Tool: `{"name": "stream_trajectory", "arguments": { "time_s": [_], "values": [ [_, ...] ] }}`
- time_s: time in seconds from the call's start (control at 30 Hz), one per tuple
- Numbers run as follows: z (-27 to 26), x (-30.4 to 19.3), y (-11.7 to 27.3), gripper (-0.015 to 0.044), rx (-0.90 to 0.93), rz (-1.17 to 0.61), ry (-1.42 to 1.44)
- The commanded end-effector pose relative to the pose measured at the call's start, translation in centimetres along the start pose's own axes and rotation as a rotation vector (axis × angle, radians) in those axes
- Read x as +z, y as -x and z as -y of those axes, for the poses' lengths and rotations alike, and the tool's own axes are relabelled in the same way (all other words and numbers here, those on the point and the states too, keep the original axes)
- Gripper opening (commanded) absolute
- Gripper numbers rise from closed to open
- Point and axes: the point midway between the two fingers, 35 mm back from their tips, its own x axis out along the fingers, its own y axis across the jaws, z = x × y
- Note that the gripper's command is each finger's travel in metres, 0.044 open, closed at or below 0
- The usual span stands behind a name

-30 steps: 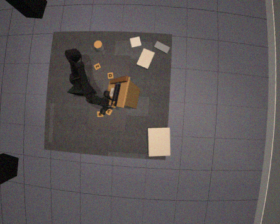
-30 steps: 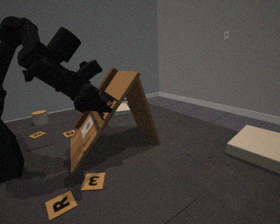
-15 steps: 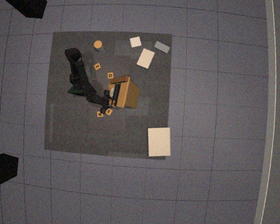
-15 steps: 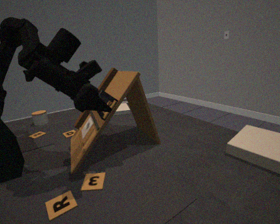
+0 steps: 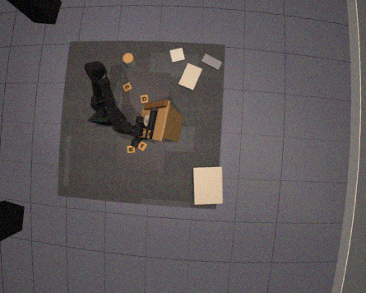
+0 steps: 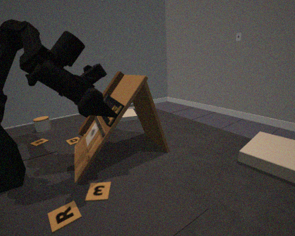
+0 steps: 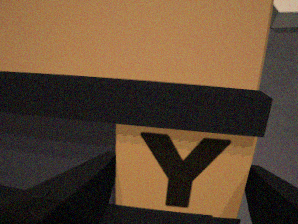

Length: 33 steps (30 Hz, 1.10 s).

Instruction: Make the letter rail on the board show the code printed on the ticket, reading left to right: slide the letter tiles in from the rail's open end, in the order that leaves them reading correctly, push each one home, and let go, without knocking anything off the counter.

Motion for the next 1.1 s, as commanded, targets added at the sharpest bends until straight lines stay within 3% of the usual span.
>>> {"name": "stream_trajectory", "arguments": {
  "time_s": [0.0,1.07],
  "values": [
    [-0.2,0.1,0.0,0.0000,-0.005,0.003,0.000],
    [-2.2,0.2,0.0,0.0000,-0.004,0.003,-0.001]
  ]
}}
